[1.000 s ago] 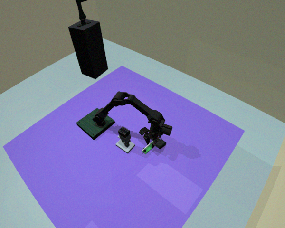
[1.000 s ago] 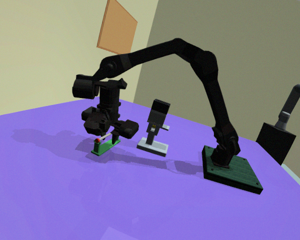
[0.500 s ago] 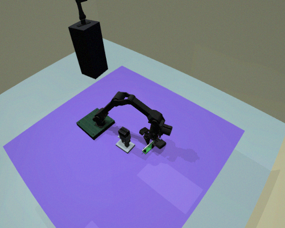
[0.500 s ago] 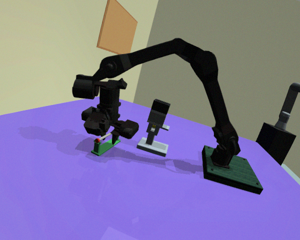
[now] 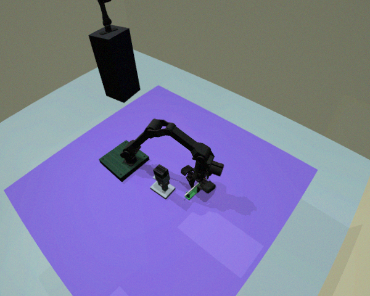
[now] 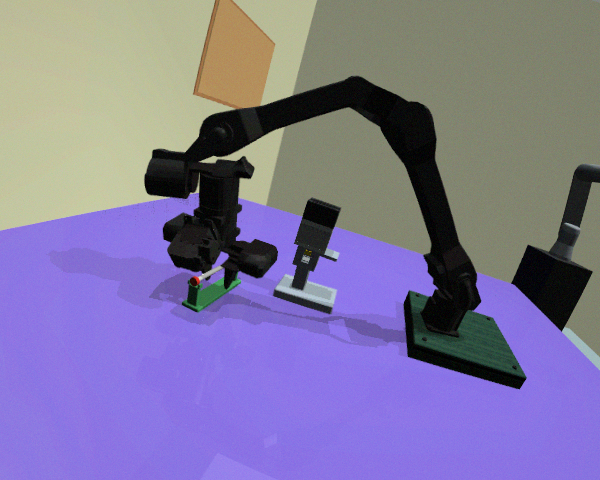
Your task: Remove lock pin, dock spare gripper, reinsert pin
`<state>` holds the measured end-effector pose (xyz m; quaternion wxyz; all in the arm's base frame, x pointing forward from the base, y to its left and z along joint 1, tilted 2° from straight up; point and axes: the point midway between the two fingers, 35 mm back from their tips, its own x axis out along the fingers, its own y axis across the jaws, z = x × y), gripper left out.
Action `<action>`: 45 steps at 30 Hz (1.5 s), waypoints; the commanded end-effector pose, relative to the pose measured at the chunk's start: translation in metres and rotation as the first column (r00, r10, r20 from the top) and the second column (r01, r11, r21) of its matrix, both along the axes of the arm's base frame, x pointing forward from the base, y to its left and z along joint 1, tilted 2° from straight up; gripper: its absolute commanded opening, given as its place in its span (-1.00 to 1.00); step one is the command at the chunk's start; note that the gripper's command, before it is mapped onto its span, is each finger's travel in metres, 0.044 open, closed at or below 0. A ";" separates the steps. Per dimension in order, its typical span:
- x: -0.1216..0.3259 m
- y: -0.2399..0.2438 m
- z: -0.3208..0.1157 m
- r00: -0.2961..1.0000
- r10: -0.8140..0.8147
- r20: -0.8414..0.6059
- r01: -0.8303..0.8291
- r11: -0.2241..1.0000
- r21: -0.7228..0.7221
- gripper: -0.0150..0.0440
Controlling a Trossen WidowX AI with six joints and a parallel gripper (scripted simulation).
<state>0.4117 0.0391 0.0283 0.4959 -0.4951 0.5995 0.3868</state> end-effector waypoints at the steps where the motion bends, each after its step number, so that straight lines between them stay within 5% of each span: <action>1: -0.001 0.000 -0.002 1.000 0.002 -0.005 -0.002 1.000 0.001 0.12; 7: -0.001 0.000 -0.002 1.000 0.002 -0.005 -0.002 1.000 0.001 -0.42; 10: -0.001 0.000 -0.002 1.000 0.002 -0.005 -0.002 1.000 0.001 -0.48; 45: -0.003 -0.003 0.068 1.000 0.002 -0.005 -0.002 1.000 0.001 -0.49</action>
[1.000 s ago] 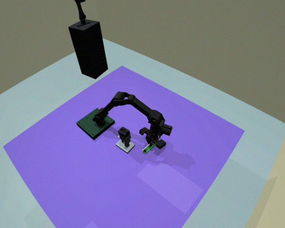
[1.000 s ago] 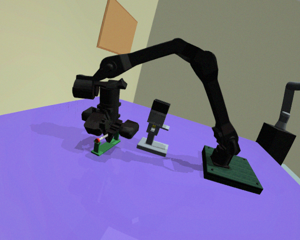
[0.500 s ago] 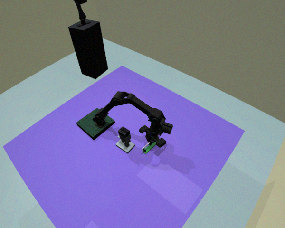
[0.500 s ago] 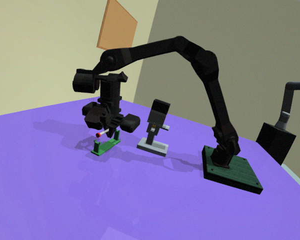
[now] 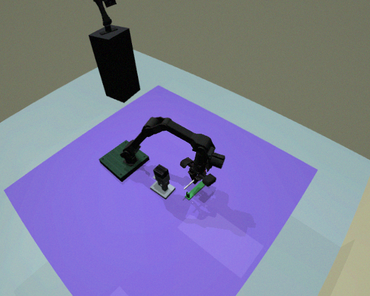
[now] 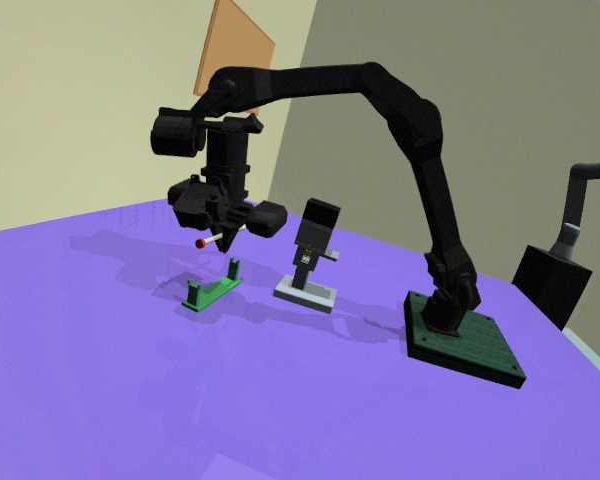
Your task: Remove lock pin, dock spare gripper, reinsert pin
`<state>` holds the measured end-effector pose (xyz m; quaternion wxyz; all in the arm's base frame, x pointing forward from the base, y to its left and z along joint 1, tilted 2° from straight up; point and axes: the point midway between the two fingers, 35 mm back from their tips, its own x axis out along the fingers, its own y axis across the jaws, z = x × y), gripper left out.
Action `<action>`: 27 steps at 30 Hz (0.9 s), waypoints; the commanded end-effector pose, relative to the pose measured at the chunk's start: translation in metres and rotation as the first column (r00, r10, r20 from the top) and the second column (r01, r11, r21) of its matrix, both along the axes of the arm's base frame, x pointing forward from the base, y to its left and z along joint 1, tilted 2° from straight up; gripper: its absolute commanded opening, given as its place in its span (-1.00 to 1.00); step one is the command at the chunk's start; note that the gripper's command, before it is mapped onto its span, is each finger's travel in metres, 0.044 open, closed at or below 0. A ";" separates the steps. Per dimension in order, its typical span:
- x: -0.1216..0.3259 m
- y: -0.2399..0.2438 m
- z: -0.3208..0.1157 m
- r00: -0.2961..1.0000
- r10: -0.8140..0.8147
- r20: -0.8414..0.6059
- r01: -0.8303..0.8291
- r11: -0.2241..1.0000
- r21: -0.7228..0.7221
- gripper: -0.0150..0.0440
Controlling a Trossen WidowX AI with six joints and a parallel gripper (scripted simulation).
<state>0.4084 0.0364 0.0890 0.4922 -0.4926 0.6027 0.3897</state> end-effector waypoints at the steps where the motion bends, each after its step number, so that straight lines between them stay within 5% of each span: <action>1: 0.000 0.000 0.000 1.000 0.000 0.000 0.000 1.000 0.000 -0.46; 27: -0.034 0.015 0.012 0.999 0.052 0.004 -0.052 0.999 0.005 -0.49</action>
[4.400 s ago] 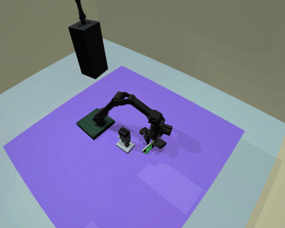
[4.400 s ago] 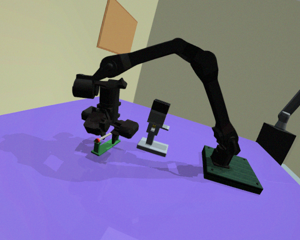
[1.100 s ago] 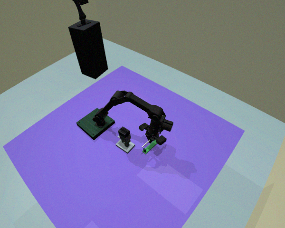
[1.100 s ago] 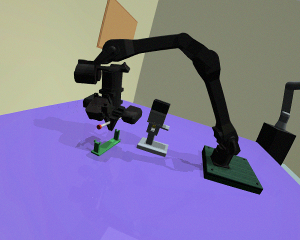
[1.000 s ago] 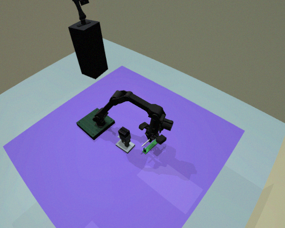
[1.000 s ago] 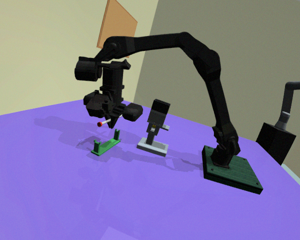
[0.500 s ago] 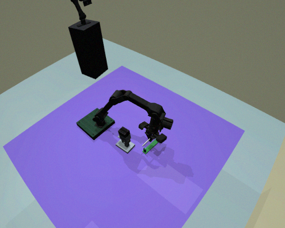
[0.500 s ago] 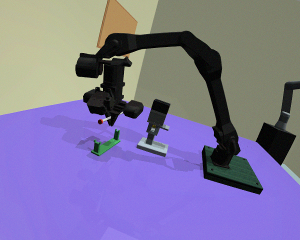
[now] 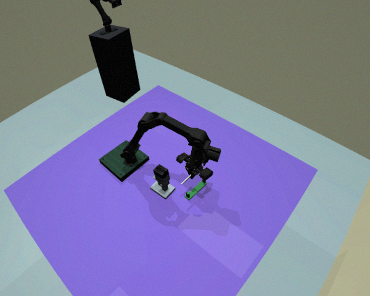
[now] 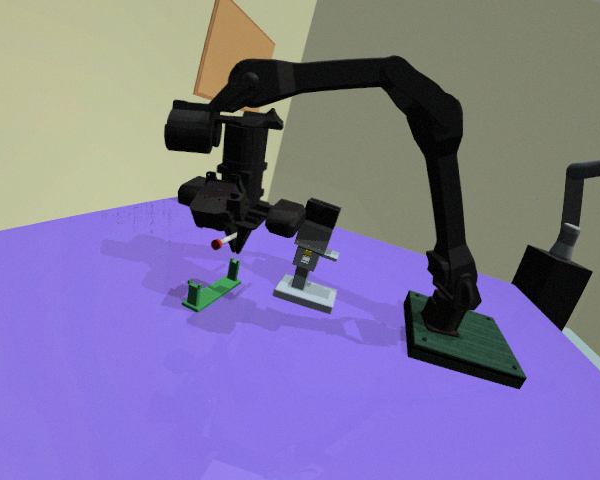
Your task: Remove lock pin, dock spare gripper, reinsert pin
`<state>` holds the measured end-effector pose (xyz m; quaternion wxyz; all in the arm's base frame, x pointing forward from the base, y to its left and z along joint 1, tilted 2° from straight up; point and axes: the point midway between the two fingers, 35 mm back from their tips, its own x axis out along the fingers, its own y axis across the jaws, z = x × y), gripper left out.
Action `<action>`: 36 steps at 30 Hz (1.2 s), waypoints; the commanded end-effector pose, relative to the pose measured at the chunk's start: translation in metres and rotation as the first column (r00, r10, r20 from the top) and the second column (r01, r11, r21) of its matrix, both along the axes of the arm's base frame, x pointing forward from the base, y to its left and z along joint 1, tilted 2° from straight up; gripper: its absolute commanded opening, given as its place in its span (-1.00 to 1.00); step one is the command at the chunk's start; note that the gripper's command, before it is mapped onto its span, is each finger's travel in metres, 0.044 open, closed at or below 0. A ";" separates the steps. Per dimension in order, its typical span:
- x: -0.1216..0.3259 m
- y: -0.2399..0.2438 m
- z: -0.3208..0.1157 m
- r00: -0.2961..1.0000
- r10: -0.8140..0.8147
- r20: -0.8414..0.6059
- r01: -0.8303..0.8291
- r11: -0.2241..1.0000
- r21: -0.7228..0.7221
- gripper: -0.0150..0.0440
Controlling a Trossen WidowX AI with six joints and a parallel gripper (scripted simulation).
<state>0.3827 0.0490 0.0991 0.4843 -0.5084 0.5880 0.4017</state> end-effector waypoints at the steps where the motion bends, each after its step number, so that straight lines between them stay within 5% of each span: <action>1: -0.011 0.004 0.002 1.000 0.002 -0.002 -0.002 1.000 0.003 -0.49; 36: -0.101 0.021 0.008 0.998 0.057 -0.007 -0.057 0.998 0.003 -0.49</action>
